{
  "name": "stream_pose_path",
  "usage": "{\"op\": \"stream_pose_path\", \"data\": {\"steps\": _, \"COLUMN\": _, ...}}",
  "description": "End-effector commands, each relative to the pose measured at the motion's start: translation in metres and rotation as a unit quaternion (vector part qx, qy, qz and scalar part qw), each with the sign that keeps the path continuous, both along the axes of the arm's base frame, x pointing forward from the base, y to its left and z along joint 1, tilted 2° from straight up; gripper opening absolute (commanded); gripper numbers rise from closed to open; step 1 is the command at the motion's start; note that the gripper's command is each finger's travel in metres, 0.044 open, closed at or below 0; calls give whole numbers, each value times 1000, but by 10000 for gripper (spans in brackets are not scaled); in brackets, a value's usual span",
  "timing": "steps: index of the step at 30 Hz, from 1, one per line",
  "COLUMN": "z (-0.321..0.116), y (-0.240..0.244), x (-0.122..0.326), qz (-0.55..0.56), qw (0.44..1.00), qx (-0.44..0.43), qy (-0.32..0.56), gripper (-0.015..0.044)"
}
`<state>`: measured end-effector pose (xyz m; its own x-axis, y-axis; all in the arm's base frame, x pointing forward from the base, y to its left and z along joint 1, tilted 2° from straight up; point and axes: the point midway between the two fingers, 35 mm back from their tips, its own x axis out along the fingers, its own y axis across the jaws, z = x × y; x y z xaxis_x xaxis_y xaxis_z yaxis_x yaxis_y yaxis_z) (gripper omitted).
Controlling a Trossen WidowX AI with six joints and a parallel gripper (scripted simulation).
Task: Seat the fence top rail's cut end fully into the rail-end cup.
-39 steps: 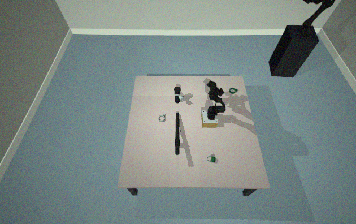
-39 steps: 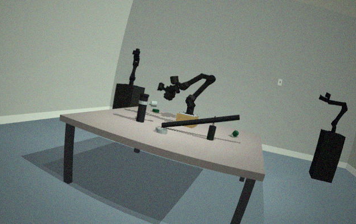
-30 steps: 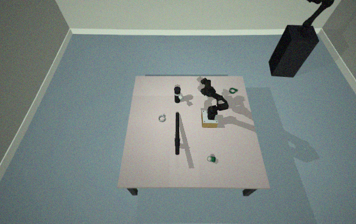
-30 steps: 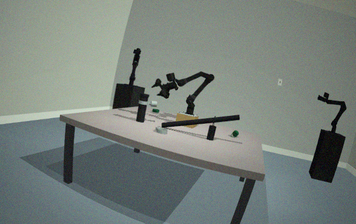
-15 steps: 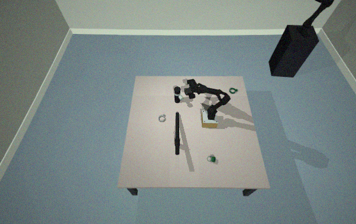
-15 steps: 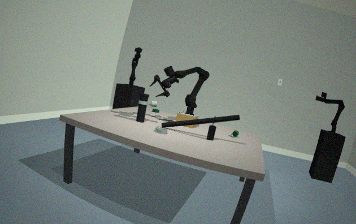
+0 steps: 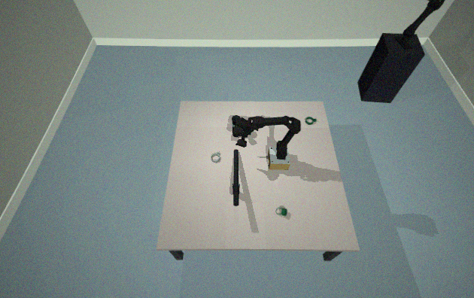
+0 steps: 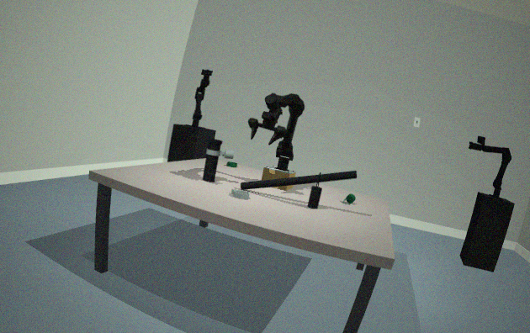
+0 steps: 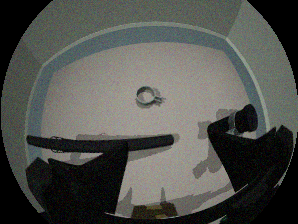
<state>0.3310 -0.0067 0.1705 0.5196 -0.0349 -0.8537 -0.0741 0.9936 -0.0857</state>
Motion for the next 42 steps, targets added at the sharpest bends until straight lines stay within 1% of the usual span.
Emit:
{"op": "stream_pose_path", "data": {"steps": 1, "z": 1, "y": 23, "x": -1, "qz": -15, "qw": 999, "qx": 39, "qy": 19, "gripper": 440}}
{"op": "stream_pose_path", "data": {"steps": 5, "z": 1, "y": 23, "x": -1, "qz": -15, "qw": 999, "qx": 39, "qy": 19, "gripper": 440}}
{"op": "stream_pose_path", "data": {"steps": 8, "z": 0, "y": 16, "x": -1, "qz": 16, "qw": 999, "qx": 22, "qy": 25, "gripper": 440}}
{"op": "stream_pose_path", "data": {"steps": 12, "z": -4, "y": -6, "x": 1, "qz": 125, "qw": 991, "qx": -30, "qy": 46, "gripper": 440}}
{"op": "stream_pose_path", "data": {"steps": 17, "z": -11, "y": -40, "x": -2, "qz": 287, "qw": 951, "qx": -92, "qy": 63, "gripper": 440}}
{"op": "stream_pose_path", "data": {"steps": 20, "z": -13, "y": -60, "x": -4, "qz": 383, "qw": 913, "qx": -126, "qy": 63, "gripper": 440}}
{"op": "stream_pose_path", "data": {"steps": 24, "z": -16, "y": -86, "x": -9, "qz": 503, "qw": 847, "qx": -167, "qy": 50, "gripper": 440}}
{"op": "stream_pose_path", "data": {"steps": 28, "z": -18, "y": -111, "x": -15, "qz": 609, "qw": 765, "qx": -208, "qy": 25, "gripper": 440}}
{"op": "stream_pose_path", "data": {"steps": 32, "z": -20, "y": -137, "x": -24, "qz": 697, "qw": 672, "qx": -251, "qy": -11, "gripper": 440}}
{"op": "stream_pose_path", "data": {"steps": 39, "z": -21, "y": -170, "x": -38, "qz": 778, "qw": 542, "qx": -312, "qy": -63, "gripper": 440}}
{"op": "stream_pose_path", "data": {"steps": 40, "z": -21, "y": -171, "x": -39, "qz": 784, "qw": 530, "qx": -317, "qy": -66, "gripper": 440}}
{"op": "stream_pose_path", "data": {"steps": 42, "z": -21, "y": -172, "x": -39, "qz": 786, "qw": 526, "qx": -319, "qy": -68, "gripper": 440}}
